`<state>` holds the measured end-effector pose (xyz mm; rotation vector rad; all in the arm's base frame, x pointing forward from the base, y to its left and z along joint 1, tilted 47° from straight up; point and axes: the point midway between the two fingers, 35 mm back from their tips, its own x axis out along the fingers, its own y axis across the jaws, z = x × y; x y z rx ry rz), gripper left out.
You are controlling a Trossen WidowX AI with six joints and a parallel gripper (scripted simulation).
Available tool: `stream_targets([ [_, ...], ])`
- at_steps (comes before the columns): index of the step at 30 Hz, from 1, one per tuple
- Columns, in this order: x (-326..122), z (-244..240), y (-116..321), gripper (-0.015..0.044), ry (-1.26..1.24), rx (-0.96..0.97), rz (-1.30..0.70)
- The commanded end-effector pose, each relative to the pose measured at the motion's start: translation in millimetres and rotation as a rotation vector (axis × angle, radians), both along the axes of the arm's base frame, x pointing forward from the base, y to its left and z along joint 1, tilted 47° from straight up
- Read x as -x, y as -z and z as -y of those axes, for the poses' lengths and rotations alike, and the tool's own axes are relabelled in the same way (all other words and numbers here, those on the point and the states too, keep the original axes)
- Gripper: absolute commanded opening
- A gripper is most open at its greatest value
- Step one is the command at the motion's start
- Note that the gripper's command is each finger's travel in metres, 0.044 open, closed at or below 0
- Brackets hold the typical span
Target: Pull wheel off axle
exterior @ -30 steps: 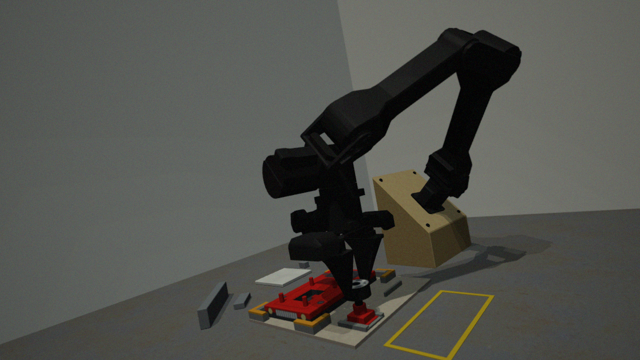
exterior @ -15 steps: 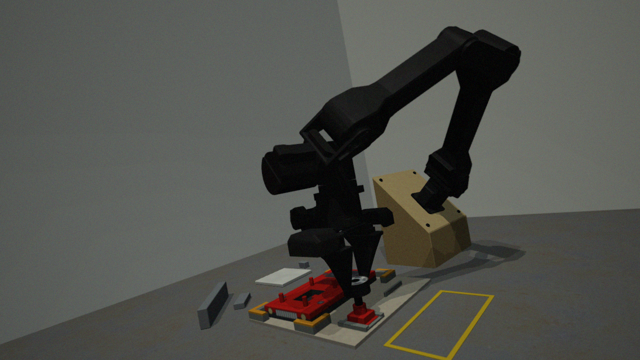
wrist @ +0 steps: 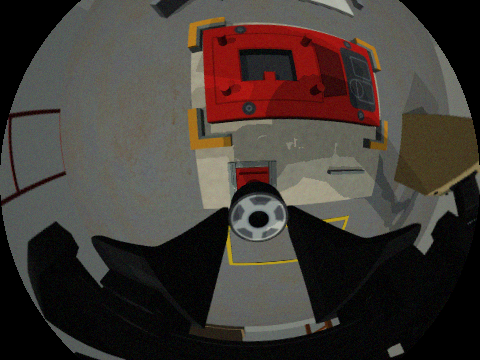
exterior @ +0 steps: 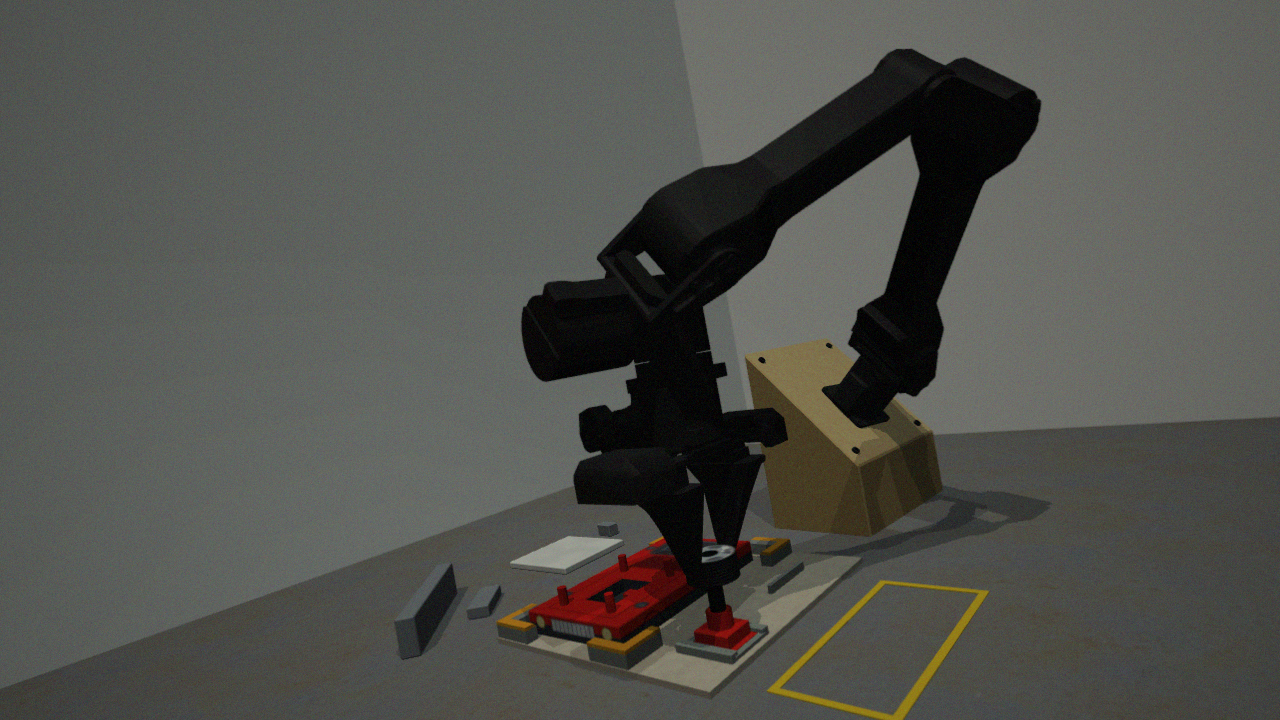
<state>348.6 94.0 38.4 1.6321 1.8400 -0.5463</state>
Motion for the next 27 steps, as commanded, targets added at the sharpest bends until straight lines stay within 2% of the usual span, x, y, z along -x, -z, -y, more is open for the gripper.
stream_targets([
  [1,-1.5,3.4,-2.1,0.0000,0.003,0.002,0.008],
  [27,-2.0,12.9,-10.8,0.0000,0.004,0.001,0.007],
])
